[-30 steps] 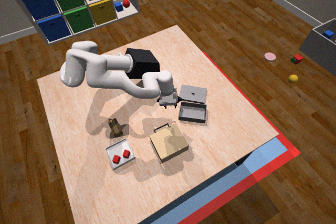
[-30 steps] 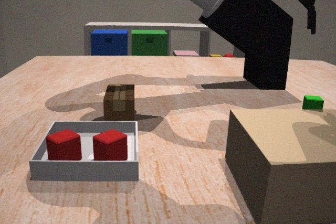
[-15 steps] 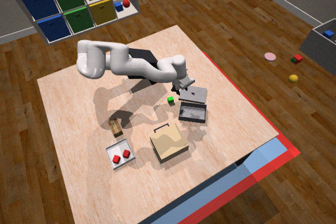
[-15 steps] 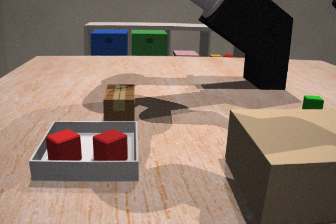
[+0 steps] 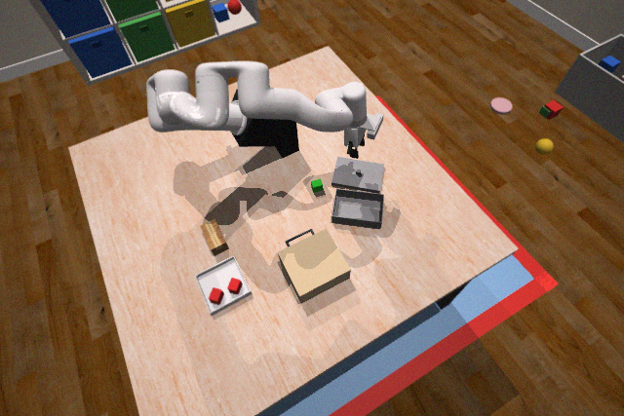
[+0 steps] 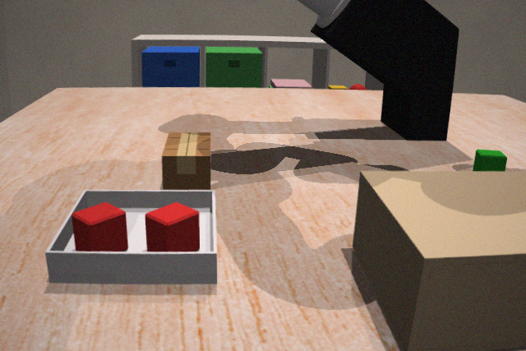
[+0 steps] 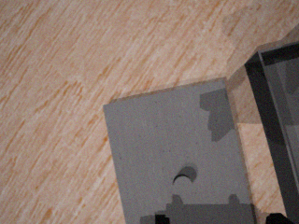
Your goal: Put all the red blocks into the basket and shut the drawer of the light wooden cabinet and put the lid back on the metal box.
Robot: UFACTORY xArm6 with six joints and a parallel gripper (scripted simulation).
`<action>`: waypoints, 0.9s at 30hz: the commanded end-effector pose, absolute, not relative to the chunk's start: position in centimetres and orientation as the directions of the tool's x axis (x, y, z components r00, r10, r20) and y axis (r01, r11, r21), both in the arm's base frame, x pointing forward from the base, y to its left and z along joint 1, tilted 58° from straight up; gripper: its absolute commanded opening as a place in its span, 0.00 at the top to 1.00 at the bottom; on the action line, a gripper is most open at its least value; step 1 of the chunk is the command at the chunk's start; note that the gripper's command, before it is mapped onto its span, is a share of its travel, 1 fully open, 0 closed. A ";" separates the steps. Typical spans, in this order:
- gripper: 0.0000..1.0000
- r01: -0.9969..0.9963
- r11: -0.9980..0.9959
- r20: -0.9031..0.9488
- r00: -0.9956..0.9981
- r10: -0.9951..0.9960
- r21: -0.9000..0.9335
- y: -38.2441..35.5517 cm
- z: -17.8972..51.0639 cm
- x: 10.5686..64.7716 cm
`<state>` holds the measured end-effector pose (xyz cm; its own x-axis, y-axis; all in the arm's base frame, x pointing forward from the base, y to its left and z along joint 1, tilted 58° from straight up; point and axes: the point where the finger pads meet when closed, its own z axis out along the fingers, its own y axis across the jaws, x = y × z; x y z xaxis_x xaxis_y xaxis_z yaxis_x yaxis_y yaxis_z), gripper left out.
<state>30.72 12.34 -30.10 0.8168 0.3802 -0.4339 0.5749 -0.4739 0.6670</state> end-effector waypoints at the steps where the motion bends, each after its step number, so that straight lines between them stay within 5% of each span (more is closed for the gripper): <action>1: 0.41 0.733 -0.367 -0.622 0.680 0.388 0.572 13.3 -31.3 31.0; 23: 0.41 0.733 -0.367 -0.622 0.680 0.388 0.572 13.3 -31.3 31.0; 24: 0.56 0.733 -0.367 -0.622 0.680 0.388 0.572 13.3 -31.3 31.0; 27: 0.56 0.733 -0.367 -0.622 0.680 0.388 0.572 13.3 -31.3 31.0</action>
<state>30.86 13.10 -31.35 0.6787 0.3850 -0.6254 0.7344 -0.3661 0.5715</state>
